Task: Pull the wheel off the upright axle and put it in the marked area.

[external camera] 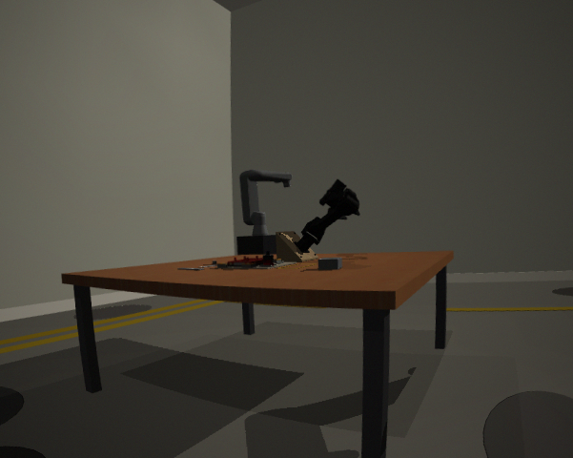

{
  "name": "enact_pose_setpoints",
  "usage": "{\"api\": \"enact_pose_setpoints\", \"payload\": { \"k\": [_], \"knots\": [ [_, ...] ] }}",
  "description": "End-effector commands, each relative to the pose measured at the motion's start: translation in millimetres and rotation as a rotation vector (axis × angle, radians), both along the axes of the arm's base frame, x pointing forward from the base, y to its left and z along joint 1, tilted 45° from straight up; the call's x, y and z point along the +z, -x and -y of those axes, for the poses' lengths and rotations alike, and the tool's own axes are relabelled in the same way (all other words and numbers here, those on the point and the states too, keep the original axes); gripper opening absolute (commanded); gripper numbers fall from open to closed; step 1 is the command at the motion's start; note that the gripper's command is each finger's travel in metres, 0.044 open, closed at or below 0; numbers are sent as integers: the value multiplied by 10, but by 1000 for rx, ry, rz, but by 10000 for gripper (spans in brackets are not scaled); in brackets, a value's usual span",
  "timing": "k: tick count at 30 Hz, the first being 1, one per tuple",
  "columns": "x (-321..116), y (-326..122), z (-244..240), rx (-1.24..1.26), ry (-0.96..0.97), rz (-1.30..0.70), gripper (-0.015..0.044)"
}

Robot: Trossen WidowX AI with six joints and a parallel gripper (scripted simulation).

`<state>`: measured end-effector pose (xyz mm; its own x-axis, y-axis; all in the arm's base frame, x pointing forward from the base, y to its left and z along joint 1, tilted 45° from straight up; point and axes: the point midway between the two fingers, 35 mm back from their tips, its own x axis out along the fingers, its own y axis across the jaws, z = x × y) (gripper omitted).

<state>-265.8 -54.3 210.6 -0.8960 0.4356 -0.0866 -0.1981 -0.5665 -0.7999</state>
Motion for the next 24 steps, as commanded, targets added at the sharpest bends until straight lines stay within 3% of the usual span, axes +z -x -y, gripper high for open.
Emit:
{"api": "enact_pose_setpoints", "payload": {
  "k": [1,4,14,24],
  "knots": [
    [-2,3,19,8,-1,3,374],
    [-31,29,286,116,-20,44,300],
    [-231,-185,1431,571,-112,230,300],
    [-503,-893,2369,994,-216,429,300]
  ]
}}
